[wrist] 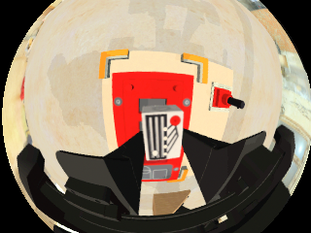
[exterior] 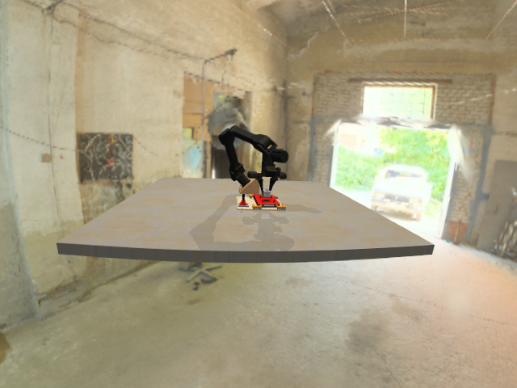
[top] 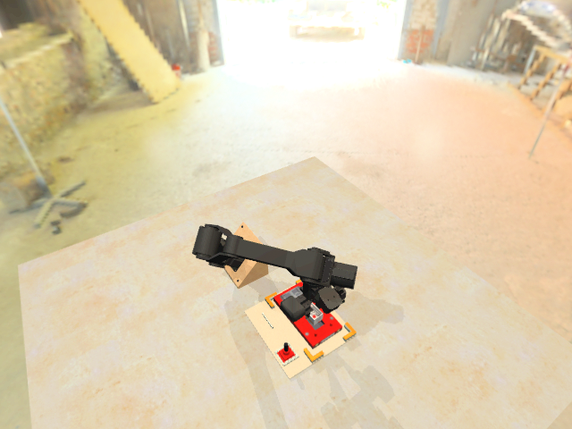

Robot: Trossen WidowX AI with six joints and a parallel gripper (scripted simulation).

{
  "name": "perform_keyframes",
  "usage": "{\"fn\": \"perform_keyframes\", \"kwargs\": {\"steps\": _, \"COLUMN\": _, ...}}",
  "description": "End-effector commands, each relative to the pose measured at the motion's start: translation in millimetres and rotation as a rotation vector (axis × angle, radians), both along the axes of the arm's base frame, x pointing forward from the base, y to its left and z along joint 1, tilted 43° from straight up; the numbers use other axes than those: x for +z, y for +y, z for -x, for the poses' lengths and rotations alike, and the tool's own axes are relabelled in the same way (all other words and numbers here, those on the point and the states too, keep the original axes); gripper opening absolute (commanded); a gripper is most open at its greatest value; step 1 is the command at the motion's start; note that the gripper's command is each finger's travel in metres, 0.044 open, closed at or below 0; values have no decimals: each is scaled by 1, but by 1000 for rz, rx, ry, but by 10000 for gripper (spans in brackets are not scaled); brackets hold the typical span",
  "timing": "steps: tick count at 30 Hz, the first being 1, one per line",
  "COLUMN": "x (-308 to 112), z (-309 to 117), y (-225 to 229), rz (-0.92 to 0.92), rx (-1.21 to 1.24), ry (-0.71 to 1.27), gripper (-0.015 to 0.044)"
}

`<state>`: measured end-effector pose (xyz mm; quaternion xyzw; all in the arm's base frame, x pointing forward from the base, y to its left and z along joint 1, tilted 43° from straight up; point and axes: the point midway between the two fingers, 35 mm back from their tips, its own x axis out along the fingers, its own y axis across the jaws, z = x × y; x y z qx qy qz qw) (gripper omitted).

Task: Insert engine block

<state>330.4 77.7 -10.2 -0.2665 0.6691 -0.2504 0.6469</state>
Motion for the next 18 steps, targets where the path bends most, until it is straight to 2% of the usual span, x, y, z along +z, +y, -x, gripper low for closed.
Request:
{"fn": "perform_keyframes", "kwargs": {"steps": 1, "x": -6, "z": -1, "y": 4, "rz": -2, "rx": -47, "ry": -45, "gripper": 0}}
{"fn": "perform_keyframes", "kwargs": {"steps": 7, "x": -6, "z": -1, "y": 4, "rz": -1, "rx": -86, "ry": -81, "gripper": 157}}
{"fn": "perform_keyframes", "kwargs": {"steps": 18, "x": -6, "z": -1, "y": 4, "rz": -2, "rx": -61, "ry": -59, "gripper": 160}}
